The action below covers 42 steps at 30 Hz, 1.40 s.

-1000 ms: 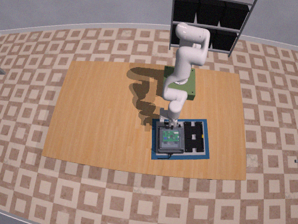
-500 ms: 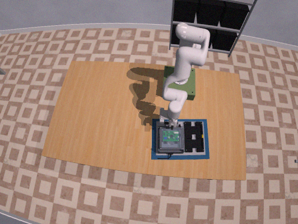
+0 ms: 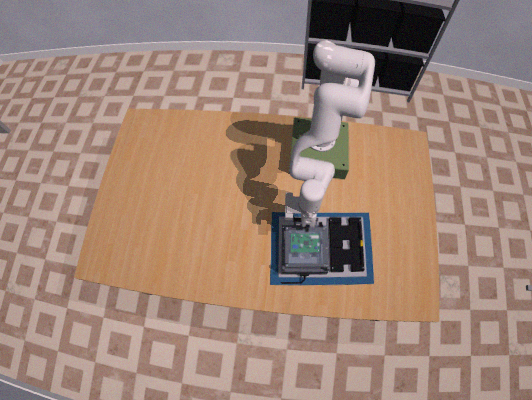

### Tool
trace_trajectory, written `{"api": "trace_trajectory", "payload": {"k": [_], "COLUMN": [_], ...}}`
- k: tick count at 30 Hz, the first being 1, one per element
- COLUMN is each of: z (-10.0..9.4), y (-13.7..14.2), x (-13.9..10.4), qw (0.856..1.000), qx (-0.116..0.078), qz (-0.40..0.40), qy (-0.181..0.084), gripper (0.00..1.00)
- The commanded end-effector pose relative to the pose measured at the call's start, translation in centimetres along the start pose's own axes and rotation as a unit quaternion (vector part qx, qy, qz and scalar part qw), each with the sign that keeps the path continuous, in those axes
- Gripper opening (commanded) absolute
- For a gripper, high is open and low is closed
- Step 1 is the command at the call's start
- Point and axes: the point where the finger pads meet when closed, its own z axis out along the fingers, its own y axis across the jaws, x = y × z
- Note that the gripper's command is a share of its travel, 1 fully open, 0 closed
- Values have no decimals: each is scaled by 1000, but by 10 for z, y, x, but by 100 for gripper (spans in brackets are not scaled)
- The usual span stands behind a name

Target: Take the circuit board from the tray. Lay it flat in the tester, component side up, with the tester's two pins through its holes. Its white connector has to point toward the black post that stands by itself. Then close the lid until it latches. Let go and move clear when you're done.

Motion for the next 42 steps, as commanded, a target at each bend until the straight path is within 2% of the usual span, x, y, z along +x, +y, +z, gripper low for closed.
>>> {"api": "trace_trajectory", "payload": {"k": [1,14,24,42], "z": [-1,-2,-10,-41], "y": [-1,-1,-1,-1], "x": [0,0,0,0], "qw": [1000,1000,1000,1000], "qx": [2,2,2,2], "qz": [0,0,0,0], "qy": [0,0,0,0], "gripper": [24,24,24,24]}}
